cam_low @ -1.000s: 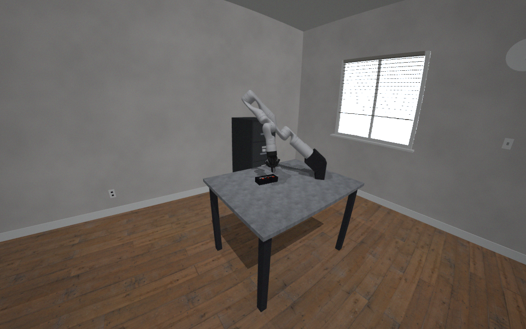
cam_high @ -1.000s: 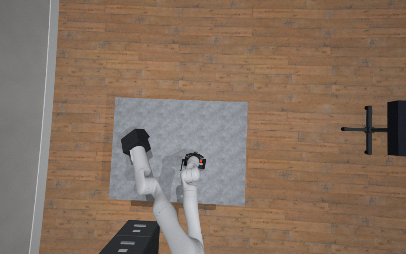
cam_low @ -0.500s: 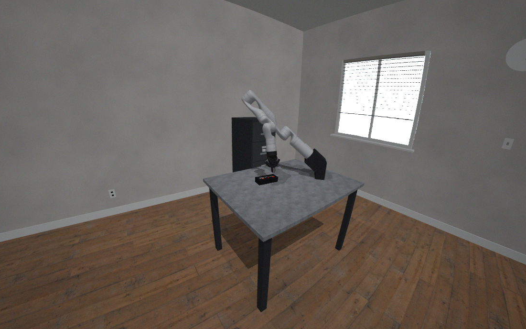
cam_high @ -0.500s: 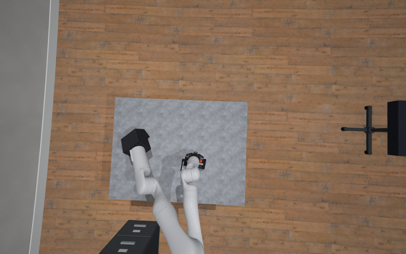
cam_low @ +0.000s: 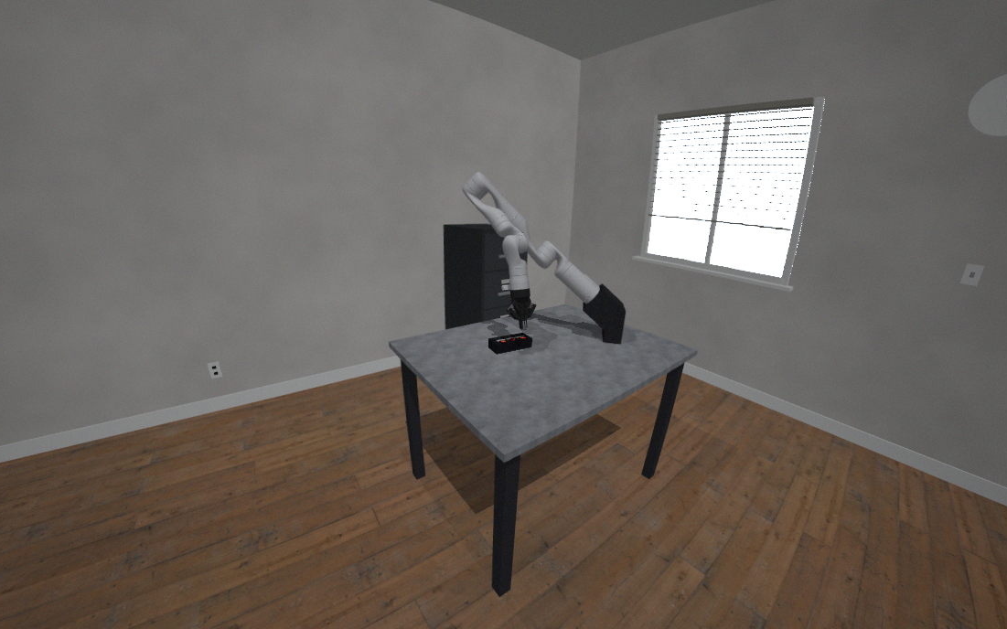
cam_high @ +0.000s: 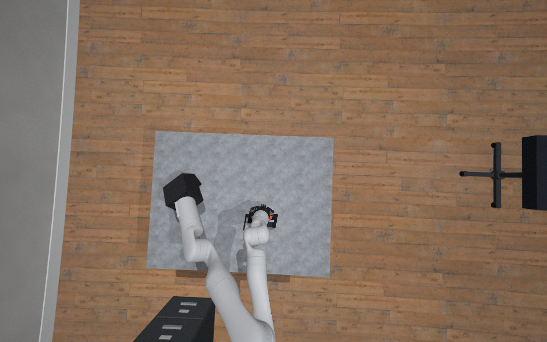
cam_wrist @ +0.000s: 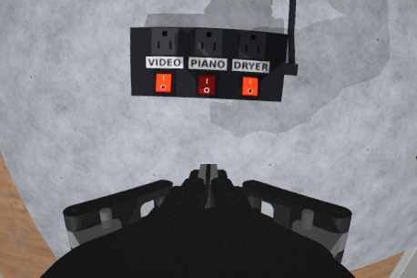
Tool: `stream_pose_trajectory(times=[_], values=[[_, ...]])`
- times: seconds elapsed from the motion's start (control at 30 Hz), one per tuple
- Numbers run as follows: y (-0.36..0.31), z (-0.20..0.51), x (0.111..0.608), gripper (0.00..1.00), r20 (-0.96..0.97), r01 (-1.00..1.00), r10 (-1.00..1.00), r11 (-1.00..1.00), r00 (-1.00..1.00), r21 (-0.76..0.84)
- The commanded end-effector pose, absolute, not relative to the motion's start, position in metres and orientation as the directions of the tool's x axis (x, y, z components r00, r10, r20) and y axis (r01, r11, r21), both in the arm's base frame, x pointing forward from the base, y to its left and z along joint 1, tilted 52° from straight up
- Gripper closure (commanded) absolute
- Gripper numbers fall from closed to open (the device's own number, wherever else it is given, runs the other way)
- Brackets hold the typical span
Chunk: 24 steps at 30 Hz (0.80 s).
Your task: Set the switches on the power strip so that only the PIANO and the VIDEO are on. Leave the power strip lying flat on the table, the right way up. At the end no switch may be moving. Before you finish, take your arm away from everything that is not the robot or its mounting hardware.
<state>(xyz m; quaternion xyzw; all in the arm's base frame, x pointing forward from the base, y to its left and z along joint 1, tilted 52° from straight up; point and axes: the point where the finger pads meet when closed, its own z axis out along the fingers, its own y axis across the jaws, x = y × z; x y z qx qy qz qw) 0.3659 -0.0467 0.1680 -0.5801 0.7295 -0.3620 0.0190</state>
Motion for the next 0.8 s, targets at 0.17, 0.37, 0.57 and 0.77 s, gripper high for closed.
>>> stream_pose_trajectory(times=[0.17,0.37,0.57,0.77], values=[[-0.0462,0.1681,0.366,1.0,0.392,-0.832,-0.861,0.064,-0.326,-0.55],[-0.0462,0.1681,0.366,1.0,0.392,-0.832,-0.861,0.064,-0.326,-0.55],[-0.0462,0.1681,0.366,0.0,0.392,-0.832,-0.861,0.064,-0.326,-0.55],[-0.0462,0.1681,0.366,0.0,0.392,-0.832,-0.861,0.064,-0.326,-0.55]])
